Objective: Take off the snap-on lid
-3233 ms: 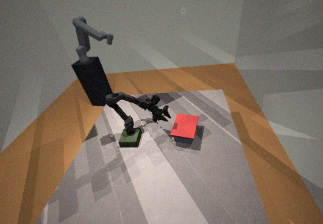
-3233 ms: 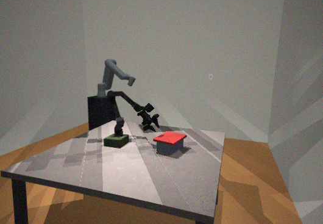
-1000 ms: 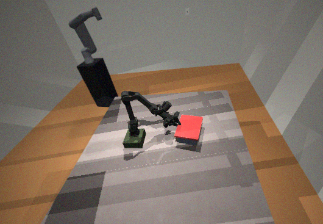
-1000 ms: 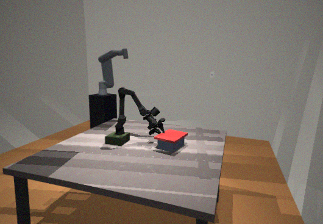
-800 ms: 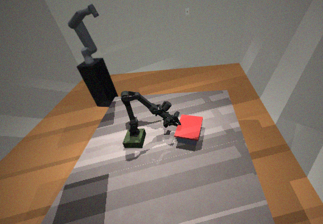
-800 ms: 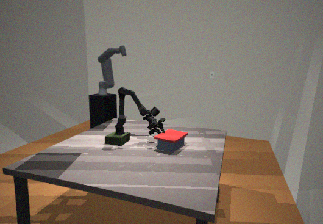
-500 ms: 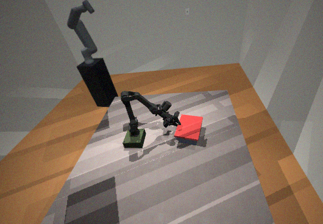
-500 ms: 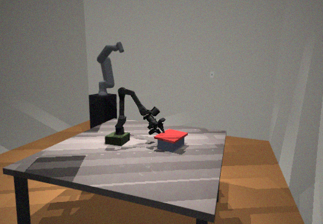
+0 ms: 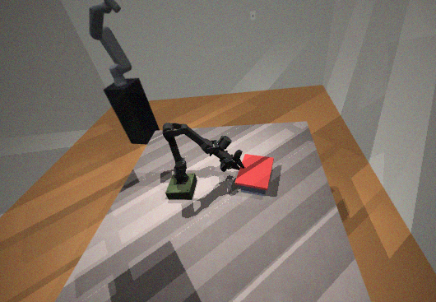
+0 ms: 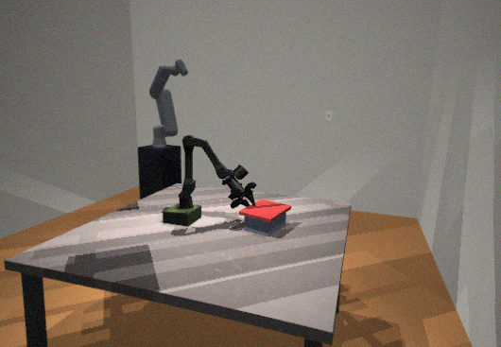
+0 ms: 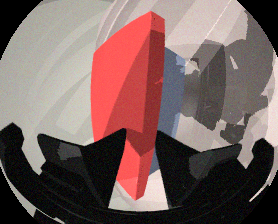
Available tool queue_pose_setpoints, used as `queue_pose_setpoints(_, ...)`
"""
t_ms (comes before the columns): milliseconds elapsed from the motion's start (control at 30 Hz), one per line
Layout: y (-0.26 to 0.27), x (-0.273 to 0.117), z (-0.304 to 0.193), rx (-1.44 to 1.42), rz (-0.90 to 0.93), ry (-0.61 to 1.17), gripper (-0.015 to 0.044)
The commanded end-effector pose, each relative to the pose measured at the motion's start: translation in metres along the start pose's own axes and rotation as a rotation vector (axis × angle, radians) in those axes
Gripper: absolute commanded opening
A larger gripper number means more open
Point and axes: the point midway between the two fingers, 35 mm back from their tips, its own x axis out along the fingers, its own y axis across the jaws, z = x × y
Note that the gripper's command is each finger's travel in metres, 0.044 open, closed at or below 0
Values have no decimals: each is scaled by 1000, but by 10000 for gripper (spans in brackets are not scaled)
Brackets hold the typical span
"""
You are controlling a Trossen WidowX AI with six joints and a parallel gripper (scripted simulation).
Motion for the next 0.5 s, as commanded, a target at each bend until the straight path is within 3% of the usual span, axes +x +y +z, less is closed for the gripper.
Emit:
queue_pose_setpoints(0,2,-2,0,1,2,1,0)
queue_pose_setpoints(467,4,-4,0,1,2,1,0)
